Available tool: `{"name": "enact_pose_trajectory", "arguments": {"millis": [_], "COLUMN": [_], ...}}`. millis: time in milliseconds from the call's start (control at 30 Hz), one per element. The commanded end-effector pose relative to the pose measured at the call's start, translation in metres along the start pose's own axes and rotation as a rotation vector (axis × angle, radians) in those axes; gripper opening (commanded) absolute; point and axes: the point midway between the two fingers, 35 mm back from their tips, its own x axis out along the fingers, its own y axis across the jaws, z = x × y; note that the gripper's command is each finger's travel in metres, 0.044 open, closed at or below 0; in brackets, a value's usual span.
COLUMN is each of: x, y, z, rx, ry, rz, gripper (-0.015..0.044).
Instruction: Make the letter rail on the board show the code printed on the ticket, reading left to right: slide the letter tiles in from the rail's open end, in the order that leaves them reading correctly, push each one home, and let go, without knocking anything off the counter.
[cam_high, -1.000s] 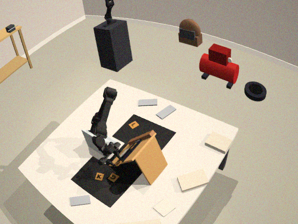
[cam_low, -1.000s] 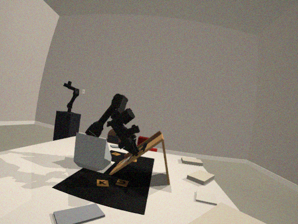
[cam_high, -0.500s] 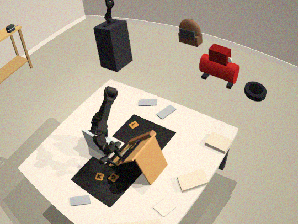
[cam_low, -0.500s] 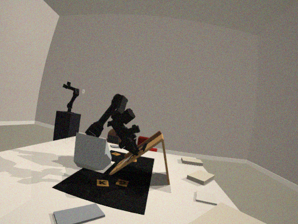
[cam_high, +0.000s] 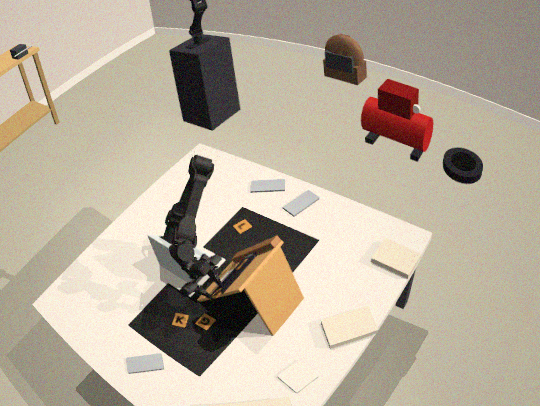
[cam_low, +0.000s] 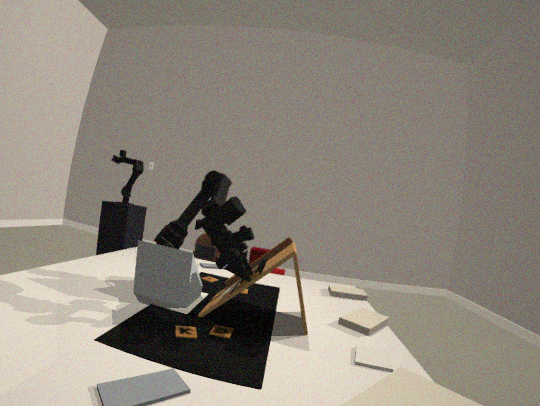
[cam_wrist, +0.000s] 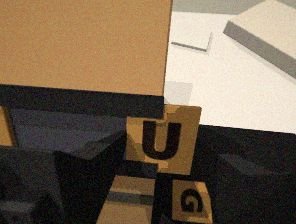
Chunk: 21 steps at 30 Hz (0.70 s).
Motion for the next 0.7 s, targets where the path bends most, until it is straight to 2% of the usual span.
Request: {"name": "enact_pose_trajectory", "arguments": {"millis": [0, 667], "x": [0.000, 0.000], "y": [0.002, 0.012], "z": [-0.002, -0.002], "rx": [0.006, 0.007], "ry": [0.003, 0.003], "rz": [-0.003, -0.003], "gripper": [0.0000, 0.0000]}}
